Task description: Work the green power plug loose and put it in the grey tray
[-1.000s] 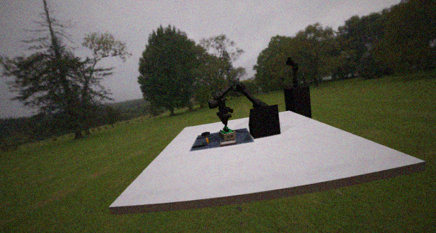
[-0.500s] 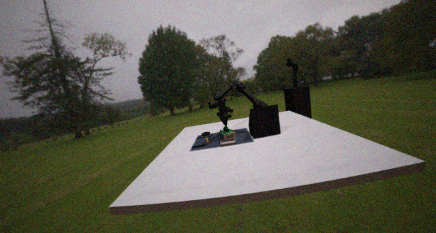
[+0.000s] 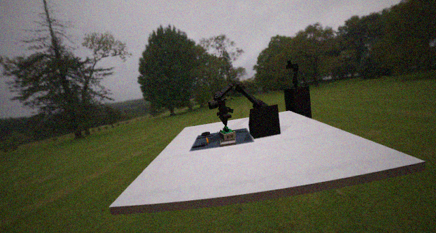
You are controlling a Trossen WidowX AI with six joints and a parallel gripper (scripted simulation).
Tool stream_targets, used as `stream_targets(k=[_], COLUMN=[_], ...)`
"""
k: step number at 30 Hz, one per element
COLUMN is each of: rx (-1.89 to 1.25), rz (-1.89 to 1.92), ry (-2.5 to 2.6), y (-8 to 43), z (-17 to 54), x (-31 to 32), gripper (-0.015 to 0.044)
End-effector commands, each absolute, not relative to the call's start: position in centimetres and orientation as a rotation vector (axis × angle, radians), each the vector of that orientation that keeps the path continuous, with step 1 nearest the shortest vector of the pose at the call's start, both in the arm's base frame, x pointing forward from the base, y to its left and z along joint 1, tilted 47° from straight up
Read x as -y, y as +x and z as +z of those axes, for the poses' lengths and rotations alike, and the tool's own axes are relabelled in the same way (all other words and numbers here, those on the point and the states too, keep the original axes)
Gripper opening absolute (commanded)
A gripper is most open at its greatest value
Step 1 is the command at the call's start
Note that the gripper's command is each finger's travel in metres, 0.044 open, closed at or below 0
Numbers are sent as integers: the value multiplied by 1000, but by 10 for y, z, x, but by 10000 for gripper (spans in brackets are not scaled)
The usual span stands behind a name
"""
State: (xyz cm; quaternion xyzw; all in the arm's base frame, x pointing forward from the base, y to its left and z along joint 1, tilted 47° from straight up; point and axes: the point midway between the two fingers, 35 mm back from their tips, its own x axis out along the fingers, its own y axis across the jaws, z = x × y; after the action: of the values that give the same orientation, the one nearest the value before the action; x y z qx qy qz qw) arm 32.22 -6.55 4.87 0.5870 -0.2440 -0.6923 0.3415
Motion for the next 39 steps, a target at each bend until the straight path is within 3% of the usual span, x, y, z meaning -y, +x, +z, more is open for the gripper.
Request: stream_targets(k=[1, 13, 29, 39], rx=[641, 484, 670, 514], rz=[-1748, -1916, -1714, -1885], ry=[1508, 1634, 1483, 1611], y=[322, 326, 321, 325], z=[54, 70, 54, 70], x=[51, 62, 45, 56], gripper=[0, 0, 0, 0])
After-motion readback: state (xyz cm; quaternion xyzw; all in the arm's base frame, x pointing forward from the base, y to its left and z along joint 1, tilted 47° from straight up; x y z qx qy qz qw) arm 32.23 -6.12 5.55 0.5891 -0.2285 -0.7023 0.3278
